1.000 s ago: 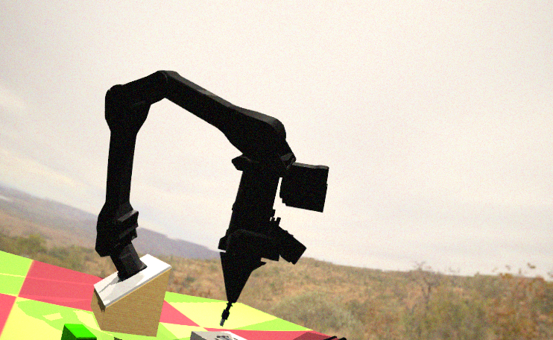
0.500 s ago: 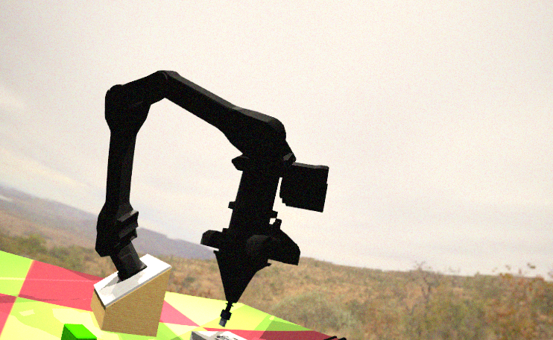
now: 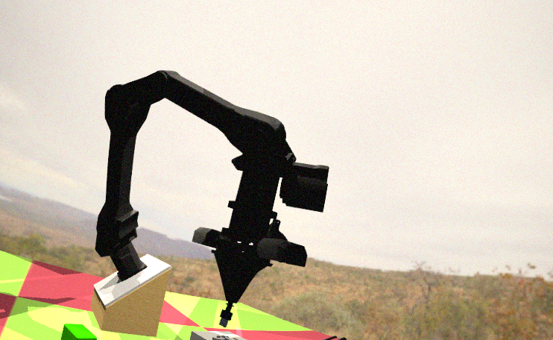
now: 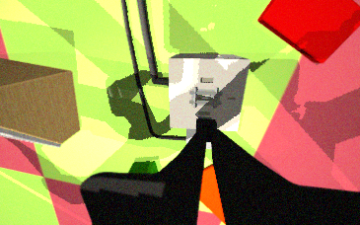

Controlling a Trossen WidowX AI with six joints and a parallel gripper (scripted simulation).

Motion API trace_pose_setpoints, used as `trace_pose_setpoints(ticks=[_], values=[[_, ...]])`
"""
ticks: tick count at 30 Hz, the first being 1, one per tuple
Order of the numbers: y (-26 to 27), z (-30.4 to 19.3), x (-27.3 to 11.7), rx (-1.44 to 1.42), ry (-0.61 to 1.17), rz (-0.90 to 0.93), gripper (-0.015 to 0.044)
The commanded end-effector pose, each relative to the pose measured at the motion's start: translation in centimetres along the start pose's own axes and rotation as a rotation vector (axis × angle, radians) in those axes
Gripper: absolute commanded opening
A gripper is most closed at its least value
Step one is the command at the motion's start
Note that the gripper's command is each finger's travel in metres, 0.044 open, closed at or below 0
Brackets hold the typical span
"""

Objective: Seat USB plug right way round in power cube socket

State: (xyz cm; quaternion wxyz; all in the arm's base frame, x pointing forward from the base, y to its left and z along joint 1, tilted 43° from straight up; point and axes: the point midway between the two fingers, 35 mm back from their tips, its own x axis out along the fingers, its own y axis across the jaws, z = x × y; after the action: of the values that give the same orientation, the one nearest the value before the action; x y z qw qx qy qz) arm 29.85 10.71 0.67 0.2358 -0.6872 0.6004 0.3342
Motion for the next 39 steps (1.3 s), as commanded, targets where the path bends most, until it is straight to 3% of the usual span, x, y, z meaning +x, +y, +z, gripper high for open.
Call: trace_pose_setpoints(ticks=[1, 39], values=[[0.03, 0.0, 0.0, -0.01, 0.0, 0.001, 0.0], [-0.03, 0.22, 0.37, -0.004, -0.026, -0.001, 0.0]])
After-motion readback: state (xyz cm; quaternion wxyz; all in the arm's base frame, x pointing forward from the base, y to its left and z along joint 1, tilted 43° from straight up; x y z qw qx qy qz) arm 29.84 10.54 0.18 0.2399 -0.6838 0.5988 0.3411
